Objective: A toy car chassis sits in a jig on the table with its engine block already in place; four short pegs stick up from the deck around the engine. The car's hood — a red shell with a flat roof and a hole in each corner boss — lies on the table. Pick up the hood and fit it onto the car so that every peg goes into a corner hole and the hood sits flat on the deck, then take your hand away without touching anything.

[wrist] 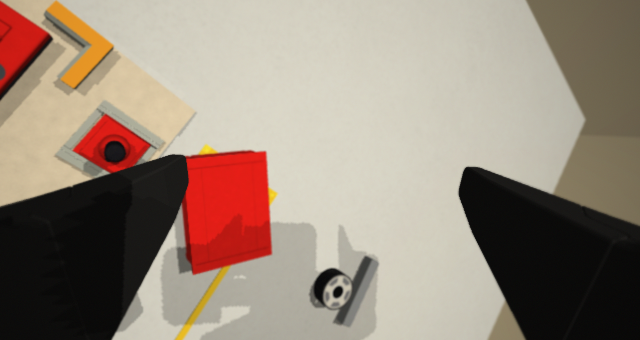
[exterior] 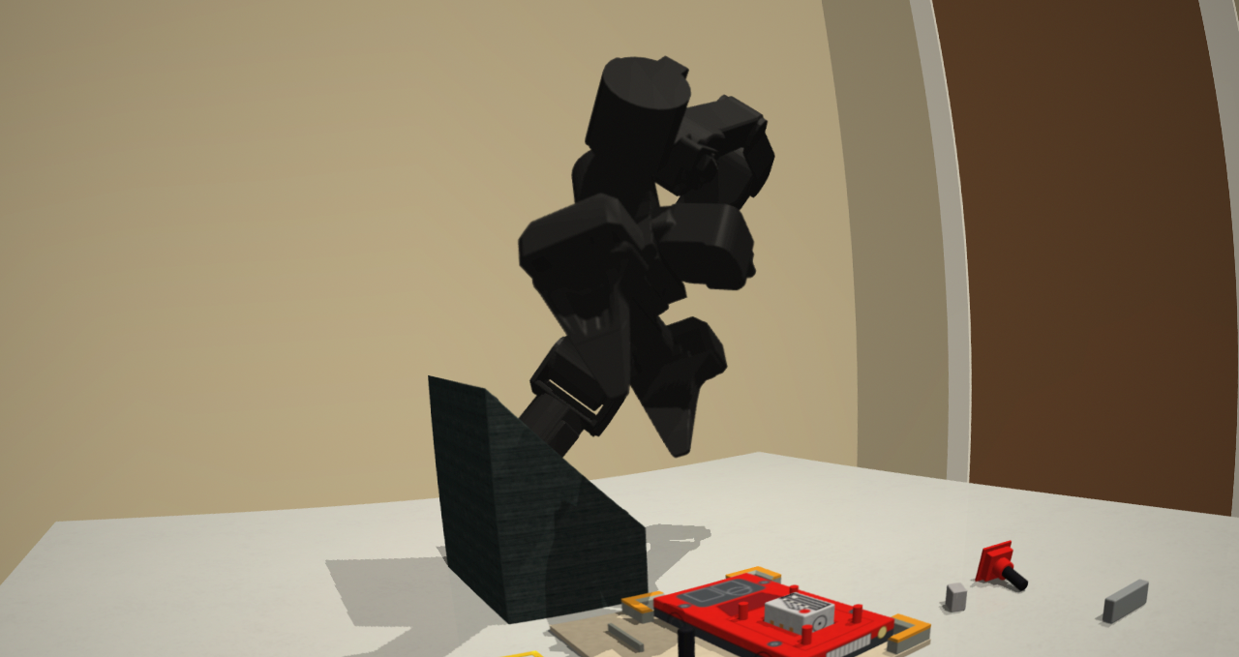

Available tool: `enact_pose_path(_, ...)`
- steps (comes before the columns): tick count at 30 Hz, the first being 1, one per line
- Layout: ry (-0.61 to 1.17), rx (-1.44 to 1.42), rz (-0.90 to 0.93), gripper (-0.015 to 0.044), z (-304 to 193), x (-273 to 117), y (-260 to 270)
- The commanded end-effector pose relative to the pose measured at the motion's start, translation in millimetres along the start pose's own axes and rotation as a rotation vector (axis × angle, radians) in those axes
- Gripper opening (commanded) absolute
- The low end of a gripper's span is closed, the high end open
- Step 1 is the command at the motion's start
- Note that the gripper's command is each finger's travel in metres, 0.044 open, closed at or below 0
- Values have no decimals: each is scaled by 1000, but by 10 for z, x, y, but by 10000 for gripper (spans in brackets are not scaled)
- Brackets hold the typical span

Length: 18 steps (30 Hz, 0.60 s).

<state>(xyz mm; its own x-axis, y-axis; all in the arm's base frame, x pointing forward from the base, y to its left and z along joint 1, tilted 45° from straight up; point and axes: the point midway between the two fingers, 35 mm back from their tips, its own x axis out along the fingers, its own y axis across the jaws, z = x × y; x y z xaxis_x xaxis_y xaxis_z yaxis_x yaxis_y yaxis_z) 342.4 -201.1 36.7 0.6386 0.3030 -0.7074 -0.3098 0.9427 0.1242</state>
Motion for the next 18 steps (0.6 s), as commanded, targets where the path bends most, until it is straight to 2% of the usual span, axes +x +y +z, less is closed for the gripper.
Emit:
enact_pose_path(1, 89, -5, 117, 440, -206, 296, -5)
enact_pose_path(12, 287, -7, 500, 440, -877, 1062, 222)
enact_pose_path(18, 296, -7, 524, 440, -913, 1104, 251)
